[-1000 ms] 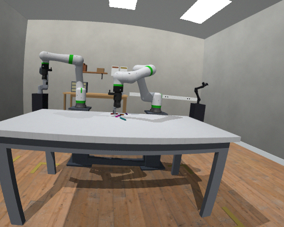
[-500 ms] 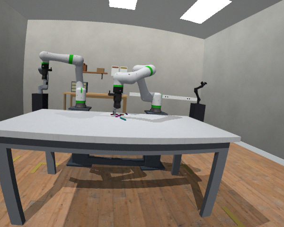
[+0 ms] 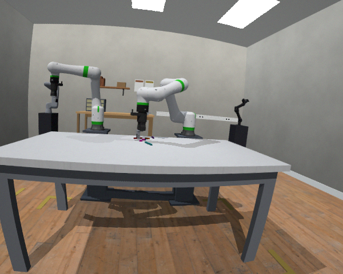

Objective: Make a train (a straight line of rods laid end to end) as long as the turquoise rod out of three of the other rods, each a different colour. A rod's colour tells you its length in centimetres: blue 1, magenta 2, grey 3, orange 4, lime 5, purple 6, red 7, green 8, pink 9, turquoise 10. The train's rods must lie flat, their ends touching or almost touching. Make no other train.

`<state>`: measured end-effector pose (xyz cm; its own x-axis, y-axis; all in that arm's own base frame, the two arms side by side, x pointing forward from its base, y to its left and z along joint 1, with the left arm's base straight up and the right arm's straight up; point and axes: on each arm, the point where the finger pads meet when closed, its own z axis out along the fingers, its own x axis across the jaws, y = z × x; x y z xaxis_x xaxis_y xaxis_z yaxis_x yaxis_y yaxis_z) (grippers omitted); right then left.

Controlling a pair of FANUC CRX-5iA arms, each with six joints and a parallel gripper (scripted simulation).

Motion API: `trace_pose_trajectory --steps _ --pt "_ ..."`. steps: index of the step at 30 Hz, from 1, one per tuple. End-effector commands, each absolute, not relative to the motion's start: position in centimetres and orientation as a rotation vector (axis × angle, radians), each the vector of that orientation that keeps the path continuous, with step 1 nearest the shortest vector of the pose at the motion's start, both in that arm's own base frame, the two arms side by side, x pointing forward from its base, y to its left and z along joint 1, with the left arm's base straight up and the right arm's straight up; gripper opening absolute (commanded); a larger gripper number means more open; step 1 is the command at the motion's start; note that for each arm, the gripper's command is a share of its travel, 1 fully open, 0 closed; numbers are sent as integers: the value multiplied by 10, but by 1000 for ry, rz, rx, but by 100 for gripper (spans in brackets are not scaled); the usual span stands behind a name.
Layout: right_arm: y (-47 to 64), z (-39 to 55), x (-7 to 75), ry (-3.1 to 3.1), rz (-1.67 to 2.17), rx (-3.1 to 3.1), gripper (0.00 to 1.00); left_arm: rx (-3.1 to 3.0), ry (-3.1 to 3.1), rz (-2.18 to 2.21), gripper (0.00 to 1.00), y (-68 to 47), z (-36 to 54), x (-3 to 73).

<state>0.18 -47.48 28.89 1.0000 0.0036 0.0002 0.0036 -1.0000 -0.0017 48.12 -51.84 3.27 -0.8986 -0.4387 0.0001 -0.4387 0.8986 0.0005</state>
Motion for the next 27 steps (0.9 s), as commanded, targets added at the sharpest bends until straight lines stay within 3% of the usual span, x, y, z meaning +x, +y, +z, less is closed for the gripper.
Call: trace_pose_trajectory --steps 1,27 --pt "-475 290 2 -6 0 -3142 100 708 -3062 3 24 -519 34 482" --pt "-475 290 2 -6 0 -3142 100 708 -3062 3 24 -519 29 482"
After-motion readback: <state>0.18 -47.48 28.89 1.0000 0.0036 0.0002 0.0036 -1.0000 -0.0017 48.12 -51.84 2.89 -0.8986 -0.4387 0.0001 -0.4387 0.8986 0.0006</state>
